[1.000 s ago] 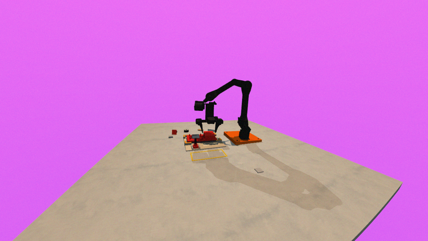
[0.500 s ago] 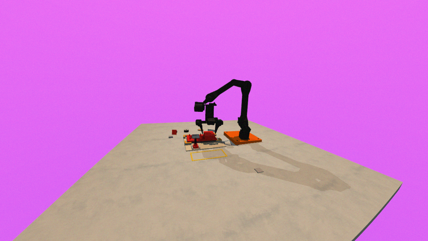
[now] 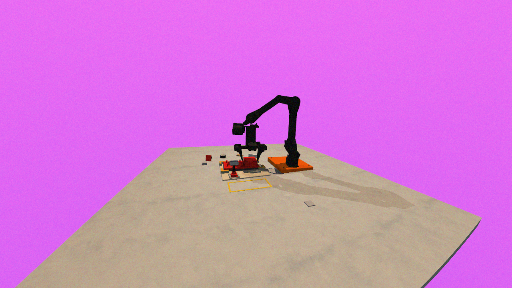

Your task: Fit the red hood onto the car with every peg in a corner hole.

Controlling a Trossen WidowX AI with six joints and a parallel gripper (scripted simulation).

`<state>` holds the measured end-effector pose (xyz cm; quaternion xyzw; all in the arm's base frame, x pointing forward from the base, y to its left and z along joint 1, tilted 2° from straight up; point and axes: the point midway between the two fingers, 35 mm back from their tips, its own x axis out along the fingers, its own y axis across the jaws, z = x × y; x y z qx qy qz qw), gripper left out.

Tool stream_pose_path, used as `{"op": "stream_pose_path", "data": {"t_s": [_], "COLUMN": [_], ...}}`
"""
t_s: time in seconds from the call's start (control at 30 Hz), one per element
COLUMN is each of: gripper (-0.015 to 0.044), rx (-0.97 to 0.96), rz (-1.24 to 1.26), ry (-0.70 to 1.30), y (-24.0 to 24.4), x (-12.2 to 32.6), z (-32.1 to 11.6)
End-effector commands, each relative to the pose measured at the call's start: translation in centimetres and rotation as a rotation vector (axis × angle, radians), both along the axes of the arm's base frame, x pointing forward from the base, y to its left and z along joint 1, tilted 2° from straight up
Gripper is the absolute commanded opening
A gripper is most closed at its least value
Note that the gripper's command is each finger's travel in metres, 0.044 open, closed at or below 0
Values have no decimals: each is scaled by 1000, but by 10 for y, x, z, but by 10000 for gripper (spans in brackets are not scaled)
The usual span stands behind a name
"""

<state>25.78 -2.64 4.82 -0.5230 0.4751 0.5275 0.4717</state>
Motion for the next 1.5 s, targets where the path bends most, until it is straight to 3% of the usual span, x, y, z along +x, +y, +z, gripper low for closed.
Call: {"op": "stream_pose_path", "data": {"t_s": [0.0,0.07,0.2,0.5,0.87,1.47], "gripper": [440,440,335,275,0,0], "rx": [5,5,0,0,0,0], "rz": [3,3,0,0,0,0], "ry": [3,3,0,0,3,3], "y": [1,1,0,0,0,0], "x": [0,0,0,0,0,0], "z": [-4,-5,-1,-1,15,68]}}
